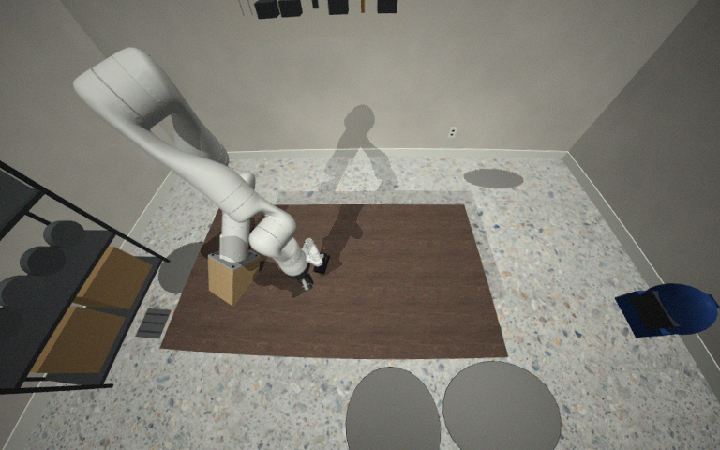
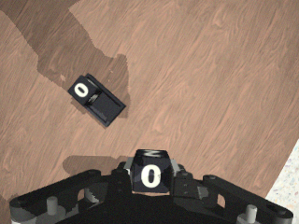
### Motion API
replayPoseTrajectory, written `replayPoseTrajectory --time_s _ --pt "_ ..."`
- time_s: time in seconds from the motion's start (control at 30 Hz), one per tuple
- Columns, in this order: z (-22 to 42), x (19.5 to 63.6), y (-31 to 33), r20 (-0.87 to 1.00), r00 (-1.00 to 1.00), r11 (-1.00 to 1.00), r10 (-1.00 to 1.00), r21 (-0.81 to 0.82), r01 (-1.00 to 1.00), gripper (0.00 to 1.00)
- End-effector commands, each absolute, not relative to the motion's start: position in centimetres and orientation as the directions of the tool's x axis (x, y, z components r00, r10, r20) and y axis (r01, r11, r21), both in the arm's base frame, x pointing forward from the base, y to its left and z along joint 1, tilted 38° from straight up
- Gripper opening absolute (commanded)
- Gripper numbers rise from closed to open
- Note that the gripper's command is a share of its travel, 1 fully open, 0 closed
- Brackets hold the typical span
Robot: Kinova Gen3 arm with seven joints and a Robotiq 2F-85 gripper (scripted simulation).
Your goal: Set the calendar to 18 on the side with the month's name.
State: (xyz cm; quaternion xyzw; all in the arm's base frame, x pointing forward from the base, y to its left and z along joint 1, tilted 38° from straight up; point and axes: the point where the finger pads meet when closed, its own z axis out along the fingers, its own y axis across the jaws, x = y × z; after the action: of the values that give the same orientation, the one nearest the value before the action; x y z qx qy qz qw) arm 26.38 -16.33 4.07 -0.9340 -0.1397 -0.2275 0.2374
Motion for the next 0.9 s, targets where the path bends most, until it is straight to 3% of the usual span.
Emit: replayPoseTrajectory --time_s 0.0,0.87 --pt "4.1 26.4 -16.4 0.491 0.858 -0.849 0.152 -0.379 0.368 0.28" --pt "0.7 27.9 -14.2 0.492 0.857 -0.848 0.153 -0.380 0.369 0.28"
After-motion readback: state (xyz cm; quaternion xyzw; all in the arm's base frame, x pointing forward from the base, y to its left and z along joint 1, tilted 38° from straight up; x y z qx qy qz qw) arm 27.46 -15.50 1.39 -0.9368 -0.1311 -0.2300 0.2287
